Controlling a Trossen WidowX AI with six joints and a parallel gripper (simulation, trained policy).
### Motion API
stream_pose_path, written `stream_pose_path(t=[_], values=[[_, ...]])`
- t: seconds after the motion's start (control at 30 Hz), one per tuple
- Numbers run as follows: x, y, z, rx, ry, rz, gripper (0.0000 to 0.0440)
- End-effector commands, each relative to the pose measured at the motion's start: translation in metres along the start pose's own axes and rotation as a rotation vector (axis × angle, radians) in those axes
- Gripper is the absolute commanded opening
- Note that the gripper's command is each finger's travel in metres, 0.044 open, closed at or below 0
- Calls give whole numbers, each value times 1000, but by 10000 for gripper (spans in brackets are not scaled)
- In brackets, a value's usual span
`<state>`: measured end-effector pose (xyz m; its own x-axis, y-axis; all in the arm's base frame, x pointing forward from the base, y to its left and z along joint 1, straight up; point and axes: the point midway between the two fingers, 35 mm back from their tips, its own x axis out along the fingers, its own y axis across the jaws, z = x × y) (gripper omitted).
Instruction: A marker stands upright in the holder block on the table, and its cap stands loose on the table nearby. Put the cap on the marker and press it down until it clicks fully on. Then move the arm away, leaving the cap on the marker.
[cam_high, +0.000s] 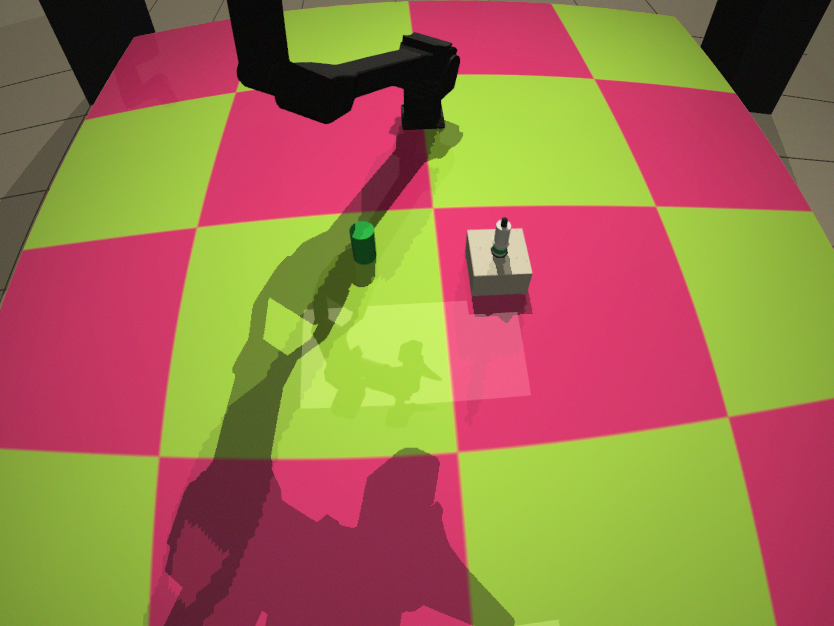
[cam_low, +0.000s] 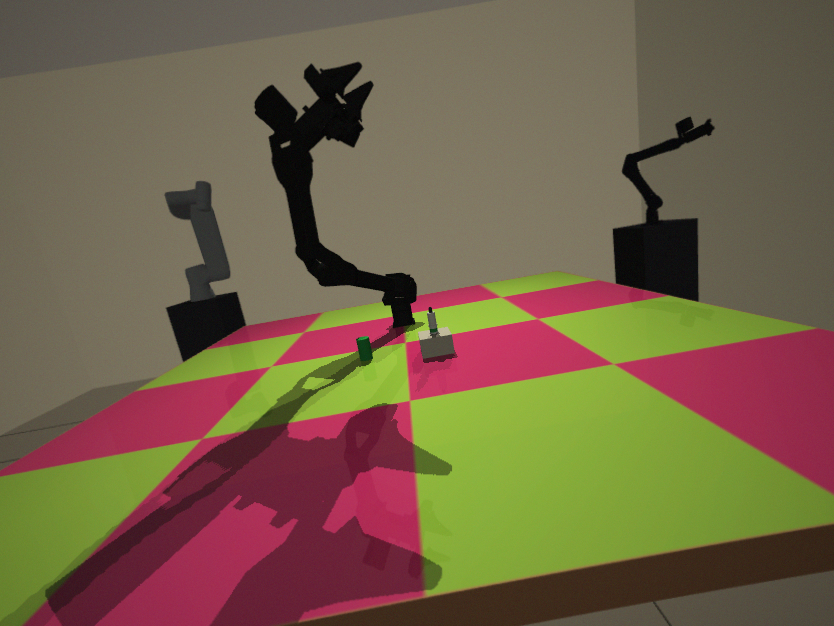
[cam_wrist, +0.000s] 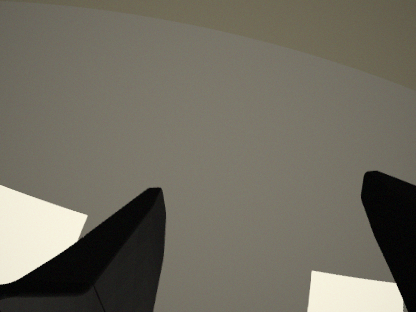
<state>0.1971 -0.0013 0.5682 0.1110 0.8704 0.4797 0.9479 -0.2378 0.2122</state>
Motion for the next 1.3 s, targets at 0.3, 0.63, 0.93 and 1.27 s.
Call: stream_pose_path(t=[0.3, 0.63, 0.93, 1.27], values=[[1, -29, 7, -24, -43, -70, 316], [1, -51, 13, -45, -87, -118, 316], [2, -71, 20, -65, -133, -154, 316], [2, -92, 27, -88, -191, -187, 317]])
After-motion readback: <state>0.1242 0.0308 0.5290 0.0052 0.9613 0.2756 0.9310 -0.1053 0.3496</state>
